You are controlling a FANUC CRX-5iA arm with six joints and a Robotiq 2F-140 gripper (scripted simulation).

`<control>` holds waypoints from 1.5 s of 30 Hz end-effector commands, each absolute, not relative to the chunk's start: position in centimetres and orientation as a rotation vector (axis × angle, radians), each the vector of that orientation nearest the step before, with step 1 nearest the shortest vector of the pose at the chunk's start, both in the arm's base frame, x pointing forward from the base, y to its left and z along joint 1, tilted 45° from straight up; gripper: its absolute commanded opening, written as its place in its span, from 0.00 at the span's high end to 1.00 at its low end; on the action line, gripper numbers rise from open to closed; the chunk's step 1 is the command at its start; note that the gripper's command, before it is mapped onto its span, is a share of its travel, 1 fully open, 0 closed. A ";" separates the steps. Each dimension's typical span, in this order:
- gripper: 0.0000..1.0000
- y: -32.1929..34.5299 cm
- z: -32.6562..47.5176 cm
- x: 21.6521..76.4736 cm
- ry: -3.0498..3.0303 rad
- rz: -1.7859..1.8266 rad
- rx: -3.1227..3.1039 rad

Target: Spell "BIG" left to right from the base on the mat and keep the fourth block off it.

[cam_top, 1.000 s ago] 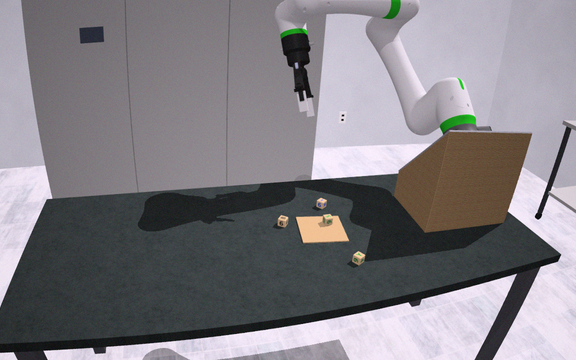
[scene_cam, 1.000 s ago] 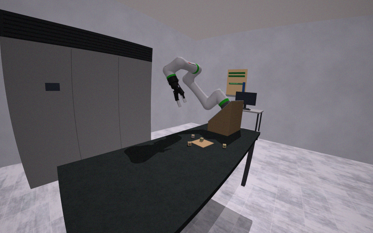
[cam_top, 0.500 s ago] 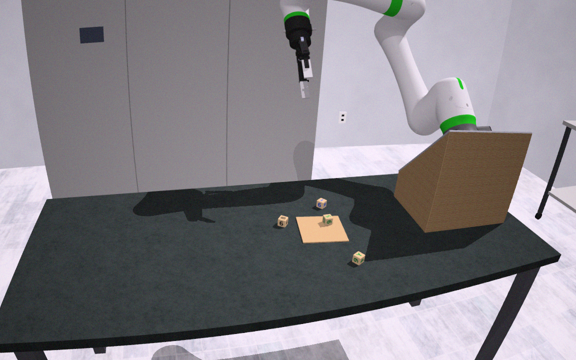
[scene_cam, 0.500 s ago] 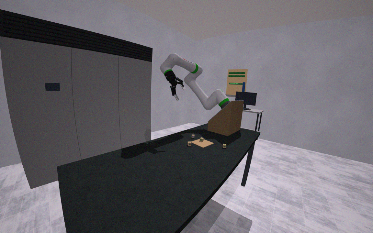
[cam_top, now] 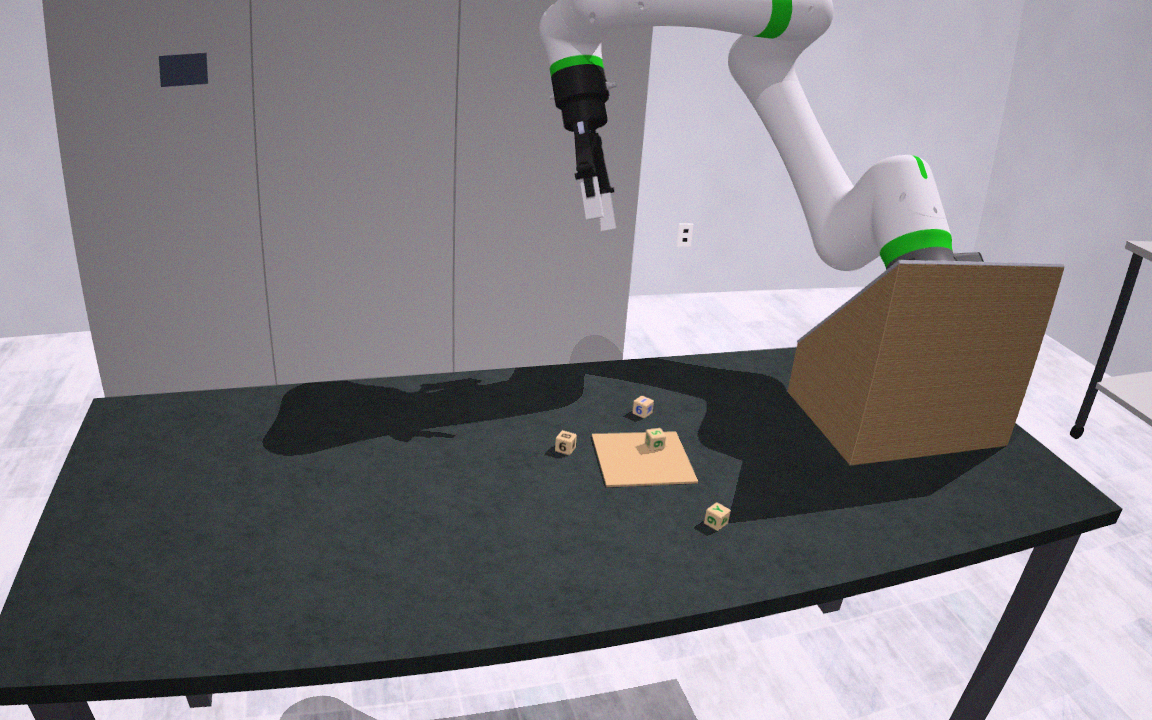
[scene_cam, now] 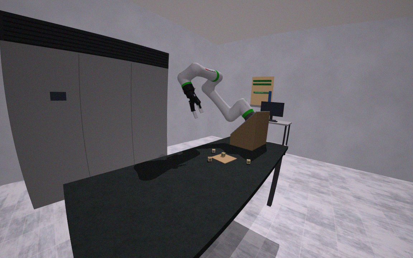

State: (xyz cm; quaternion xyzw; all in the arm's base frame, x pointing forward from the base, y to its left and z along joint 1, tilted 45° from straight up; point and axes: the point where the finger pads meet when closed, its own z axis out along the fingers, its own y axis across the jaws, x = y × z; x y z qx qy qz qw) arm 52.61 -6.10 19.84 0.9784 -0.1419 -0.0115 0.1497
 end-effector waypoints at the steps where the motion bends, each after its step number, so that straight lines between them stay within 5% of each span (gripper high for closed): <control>1: 0.00 -7.9 17.6 53.6 -0.509 -0.005 2.685; 22: 0.00 -12.0 8.9 58.6 -0.670 0.286 2.248; 45: 0.00 -8.3 -3.7 62.2 -0.579 0.669 2.094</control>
